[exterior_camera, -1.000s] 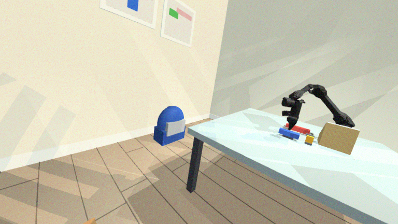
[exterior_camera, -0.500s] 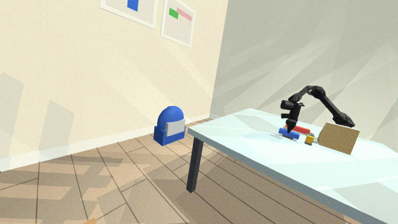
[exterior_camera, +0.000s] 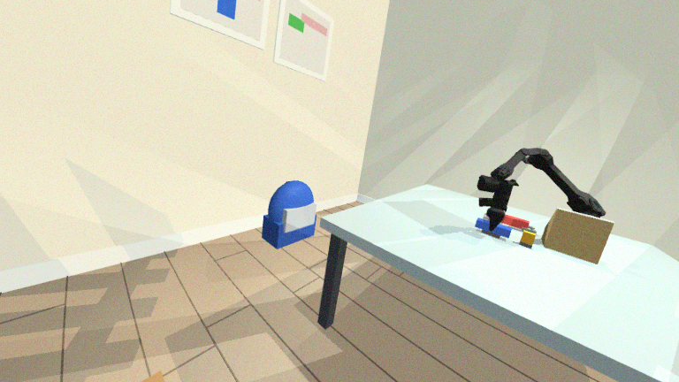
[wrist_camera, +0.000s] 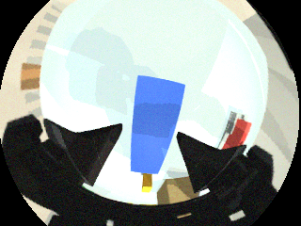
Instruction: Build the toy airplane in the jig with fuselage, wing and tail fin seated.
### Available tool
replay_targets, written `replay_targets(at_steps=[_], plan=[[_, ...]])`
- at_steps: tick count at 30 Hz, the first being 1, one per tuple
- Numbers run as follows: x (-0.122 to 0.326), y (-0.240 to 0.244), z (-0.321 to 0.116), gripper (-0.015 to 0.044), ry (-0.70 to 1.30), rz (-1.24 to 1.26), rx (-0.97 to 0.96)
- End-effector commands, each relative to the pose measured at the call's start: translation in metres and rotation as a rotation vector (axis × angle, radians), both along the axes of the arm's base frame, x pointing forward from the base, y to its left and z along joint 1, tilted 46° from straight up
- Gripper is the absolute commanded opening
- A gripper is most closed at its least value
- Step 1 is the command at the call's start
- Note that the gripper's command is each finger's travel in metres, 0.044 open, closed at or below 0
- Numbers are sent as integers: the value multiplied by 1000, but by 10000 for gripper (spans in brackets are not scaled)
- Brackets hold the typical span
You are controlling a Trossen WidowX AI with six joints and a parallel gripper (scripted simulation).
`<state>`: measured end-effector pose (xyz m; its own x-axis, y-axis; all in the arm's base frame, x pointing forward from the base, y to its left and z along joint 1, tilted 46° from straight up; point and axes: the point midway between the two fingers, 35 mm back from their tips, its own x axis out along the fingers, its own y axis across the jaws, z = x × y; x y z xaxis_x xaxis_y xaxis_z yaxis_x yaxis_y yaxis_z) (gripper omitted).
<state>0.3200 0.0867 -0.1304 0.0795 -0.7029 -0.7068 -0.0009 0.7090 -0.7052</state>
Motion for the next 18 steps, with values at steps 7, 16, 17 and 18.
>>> replay_targets(at_steps=[7, 16, 17, 18], plan=[[-2, -3, -3, 171, 8, 4, -10], [-2, -2, -2, 52, 9, 5, -10], [-2, -1, -2, 26, 10, 5, -10], [-2, 0, 0, 0, 11, 5, -10]])
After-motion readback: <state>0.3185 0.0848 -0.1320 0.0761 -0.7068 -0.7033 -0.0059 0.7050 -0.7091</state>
